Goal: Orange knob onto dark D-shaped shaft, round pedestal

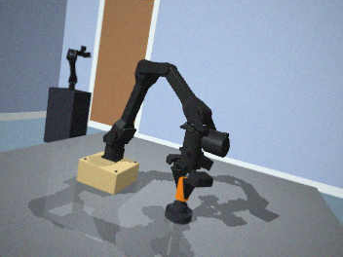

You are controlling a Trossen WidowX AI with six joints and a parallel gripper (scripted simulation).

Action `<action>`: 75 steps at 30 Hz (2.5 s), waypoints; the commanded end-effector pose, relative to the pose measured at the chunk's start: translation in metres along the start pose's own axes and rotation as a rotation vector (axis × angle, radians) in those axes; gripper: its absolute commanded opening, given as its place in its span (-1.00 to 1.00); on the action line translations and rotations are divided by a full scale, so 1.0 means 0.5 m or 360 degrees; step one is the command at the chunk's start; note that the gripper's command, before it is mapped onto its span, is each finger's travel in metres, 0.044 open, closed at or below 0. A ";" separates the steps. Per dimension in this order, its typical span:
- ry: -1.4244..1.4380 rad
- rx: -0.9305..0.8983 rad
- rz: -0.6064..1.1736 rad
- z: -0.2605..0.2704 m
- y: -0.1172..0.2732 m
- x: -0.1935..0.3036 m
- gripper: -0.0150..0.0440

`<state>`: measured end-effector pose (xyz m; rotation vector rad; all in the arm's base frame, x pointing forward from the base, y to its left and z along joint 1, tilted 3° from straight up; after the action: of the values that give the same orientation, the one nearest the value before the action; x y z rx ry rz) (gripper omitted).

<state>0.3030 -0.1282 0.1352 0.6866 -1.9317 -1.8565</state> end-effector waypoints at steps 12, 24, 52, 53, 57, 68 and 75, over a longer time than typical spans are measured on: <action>0.0009 0.0004 -0.0004 0.004 0.008 0.001 -0.49; 0.0342 0.0005 -0.0004 -0.001 0.011 -0.002 -0.49; 0.0342 0.0004 -0.0004 0.005 0.008 0.001 -0.49; 0.0356 0.0004 -0.0004 0.005 0.009 0.001 -0.49; 0.0541 0.0004 -0.0004 0.005 0.010 0.001 -0.49; 0.0676 0.0005 -0.0004 -0.003 0.007 -0.003 -0.49; 0.0676 0.0005 -0.0003 -0.002 0.003 -0.002 -0.49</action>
<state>0.3038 -0.1283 0.1376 0.9854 -1.6599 -1.5577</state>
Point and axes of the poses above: the point midway between the two fingers, 35 mm back from their tips, its own y axis back along the fingers, its own z axis across the jaws, x = y × z, the point moved 8 cm from there along y, back along the fingers, and after that the axes turned 5 degrees about -y, right-handed, at the moved point
